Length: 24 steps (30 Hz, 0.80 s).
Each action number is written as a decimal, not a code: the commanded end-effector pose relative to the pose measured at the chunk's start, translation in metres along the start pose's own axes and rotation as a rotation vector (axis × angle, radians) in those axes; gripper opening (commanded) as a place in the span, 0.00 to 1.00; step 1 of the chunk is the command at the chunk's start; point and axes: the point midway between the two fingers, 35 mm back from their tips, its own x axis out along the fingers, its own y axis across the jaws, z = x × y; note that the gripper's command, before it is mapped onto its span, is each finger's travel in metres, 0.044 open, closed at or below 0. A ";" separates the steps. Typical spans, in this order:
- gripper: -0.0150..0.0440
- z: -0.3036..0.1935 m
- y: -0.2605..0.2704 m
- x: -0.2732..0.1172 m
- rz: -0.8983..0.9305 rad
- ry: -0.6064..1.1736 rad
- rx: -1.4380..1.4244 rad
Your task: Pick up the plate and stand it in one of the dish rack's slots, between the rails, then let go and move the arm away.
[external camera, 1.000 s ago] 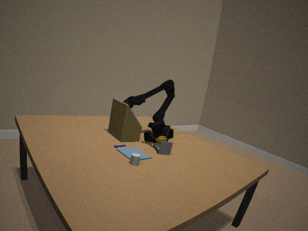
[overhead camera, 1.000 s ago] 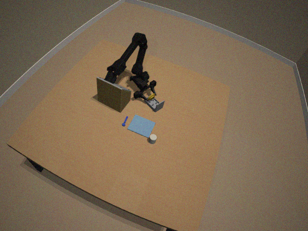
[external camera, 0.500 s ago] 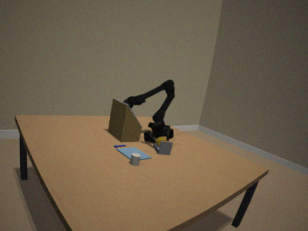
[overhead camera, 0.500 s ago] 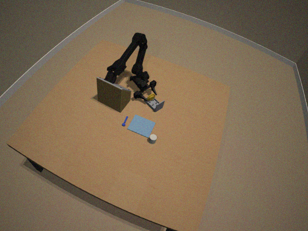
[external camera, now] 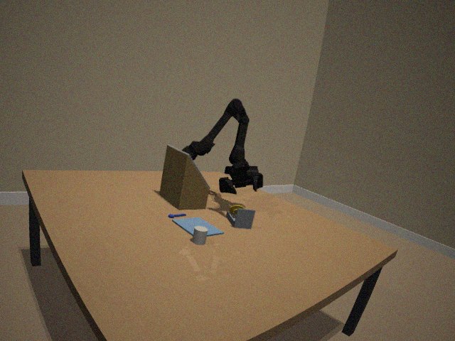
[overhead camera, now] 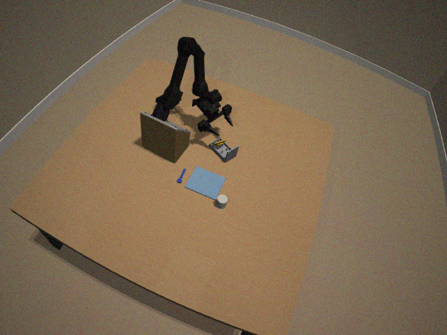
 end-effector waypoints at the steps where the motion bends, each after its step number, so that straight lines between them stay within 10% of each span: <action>1: 0.93 0.027 0.006 -0.005 0.003 -0.002 -0.014; 24: 0.93 0.055 -0.028 0.035 -0.303 0.103 -0.507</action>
